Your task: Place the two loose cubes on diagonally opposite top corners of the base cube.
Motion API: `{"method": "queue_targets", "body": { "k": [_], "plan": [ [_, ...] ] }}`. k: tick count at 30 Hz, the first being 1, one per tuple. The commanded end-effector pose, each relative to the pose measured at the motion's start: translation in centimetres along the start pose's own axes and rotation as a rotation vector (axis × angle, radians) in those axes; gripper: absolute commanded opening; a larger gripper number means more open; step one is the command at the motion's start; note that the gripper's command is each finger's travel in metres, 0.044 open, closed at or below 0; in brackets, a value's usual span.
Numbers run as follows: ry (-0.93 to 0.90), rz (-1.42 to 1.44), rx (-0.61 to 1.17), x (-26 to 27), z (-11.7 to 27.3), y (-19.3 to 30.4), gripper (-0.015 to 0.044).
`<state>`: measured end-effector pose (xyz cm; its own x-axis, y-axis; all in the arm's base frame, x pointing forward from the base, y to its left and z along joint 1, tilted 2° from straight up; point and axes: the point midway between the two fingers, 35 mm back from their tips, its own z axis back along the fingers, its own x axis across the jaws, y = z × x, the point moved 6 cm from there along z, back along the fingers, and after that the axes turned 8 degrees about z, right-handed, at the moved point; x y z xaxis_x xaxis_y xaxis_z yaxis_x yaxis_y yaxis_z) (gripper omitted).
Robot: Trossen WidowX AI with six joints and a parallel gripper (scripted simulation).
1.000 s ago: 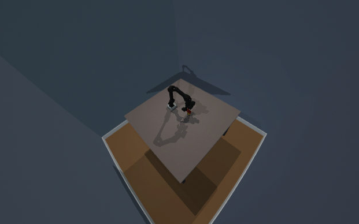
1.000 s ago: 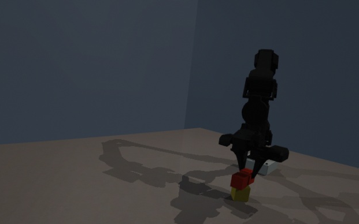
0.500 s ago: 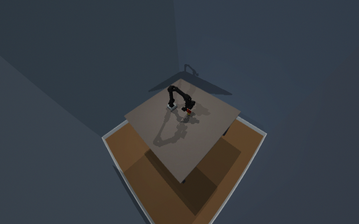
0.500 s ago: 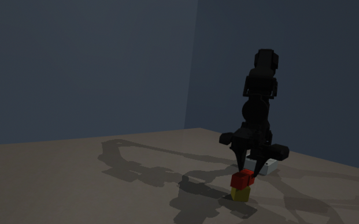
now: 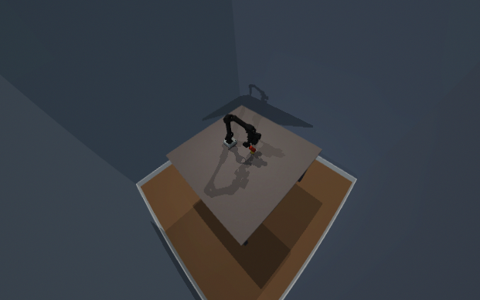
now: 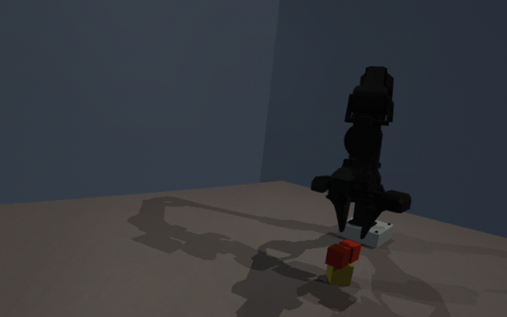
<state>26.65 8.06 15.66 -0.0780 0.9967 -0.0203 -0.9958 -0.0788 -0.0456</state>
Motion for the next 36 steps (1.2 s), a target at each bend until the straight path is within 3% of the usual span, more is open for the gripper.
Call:
{"method": "queue_targets", "body": {
  "k": [1,19,26,32,36],
  "plan": [
    [-0.001,-0.004,-0.004,0.0,0.8,0.0,0.0205],
    [-0.001,-0.004,-0.004,0.0,3.4,0.0,0.0205],
    [-0.003,0.001,-0.001,2.1,3.5,-0.1,0.0389],
    [-0.012,0.001,0.000,10.7,3.7,1.0,0.0400],
    [-0.013,0.001,0.001,11.6,3.8,1.3,0.0400]
  ]
}}
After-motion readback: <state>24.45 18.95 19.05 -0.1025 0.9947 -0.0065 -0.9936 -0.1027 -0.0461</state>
